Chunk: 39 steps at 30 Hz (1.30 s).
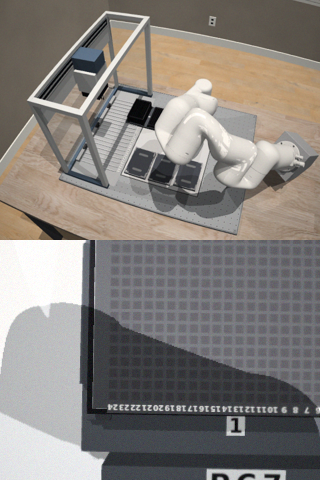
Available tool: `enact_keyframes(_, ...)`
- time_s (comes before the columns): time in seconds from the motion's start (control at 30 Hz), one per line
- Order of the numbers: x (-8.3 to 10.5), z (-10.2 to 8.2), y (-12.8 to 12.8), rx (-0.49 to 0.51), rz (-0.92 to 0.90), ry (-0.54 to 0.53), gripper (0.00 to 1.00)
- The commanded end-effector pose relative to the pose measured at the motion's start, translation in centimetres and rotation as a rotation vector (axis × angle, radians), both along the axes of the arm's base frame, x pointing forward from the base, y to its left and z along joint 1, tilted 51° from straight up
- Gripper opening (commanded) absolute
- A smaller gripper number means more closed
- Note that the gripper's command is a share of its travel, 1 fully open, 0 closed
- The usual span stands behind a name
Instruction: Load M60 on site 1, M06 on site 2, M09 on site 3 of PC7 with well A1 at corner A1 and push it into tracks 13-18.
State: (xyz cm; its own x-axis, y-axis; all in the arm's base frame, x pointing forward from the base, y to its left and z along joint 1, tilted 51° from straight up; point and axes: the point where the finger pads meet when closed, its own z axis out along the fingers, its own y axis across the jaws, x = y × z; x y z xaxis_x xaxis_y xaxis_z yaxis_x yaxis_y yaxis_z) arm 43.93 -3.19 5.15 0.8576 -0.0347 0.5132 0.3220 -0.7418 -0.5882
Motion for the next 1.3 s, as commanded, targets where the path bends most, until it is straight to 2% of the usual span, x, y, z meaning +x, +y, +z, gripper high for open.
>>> enact_keyframes(0.0,0.5,0.3,-0.1,-0.001,-0.001,-0.002,0.82)
enact_keyframes(1.27,3.4,2.1,-0.2,-0.001,-0.002,-0.002,0.82)
